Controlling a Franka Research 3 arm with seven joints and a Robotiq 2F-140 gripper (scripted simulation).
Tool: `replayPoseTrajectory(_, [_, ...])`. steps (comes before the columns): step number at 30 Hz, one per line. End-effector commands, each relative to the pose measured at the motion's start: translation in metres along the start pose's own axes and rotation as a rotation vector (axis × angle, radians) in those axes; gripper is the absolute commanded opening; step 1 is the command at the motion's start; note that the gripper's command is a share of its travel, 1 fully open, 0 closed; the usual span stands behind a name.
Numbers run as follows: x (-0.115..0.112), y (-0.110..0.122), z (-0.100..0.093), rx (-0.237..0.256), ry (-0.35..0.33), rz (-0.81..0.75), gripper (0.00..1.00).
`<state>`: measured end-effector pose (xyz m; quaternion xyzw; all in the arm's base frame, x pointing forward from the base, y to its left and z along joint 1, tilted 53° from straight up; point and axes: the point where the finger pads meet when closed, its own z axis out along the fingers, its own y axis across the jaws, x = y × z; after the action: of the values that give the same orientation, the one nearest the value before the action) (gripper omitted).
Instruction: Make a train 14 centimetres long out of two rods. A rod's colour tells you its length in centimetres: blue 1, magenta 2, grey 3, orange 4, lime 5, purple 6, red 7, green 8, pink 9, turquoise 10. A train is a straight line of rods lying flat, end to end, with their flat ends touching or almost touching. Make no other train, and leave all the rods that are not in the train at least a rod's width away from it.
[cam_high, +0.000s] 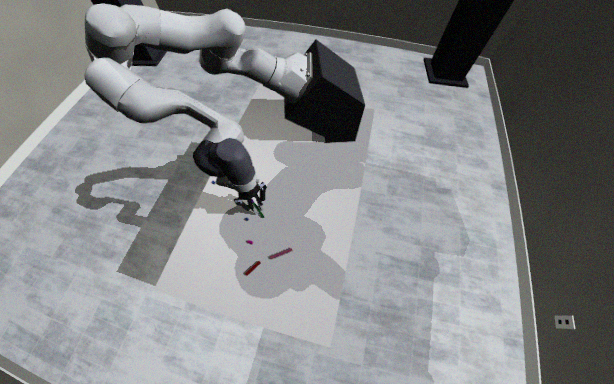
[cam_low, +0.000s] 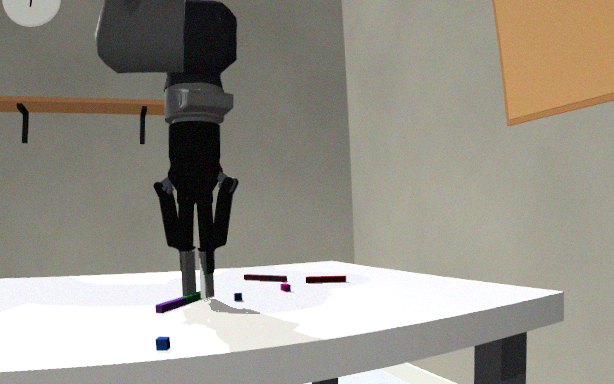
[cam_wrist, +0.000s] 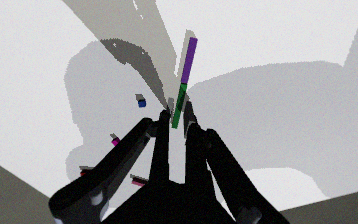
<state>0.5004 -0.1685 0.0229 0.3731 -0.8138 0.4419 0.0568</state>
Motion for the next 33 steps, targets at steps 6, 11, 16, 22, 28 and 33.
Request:
replayPoseTrajectory(6, [0.000, 0.000, -0.006, 0.000, -0.002, 0.002, 0.23])
replayPoseTrajectory(11, [0.000, 0.000, -0.017, 0.000, -0.002, 0.002, 0.23])
replayPoseTrajectory(16, [0.000, 0.000, -0.042, 0.000, -0.002, 0.002, 0.23])
replayPoseTrajectory(22, [0.000, 0.000, -0.073, 0.000, -0.002, 0.002, 0.23])
replayPoseTrajectory(28, [0.000, 0.000, -0.085, 0.000, -0.002, 0.002, 0.23])
replayPoseTrajectory(33, [0.000, 0.000, -0.089, 0.000, -0.002, 0.002, 0.23])
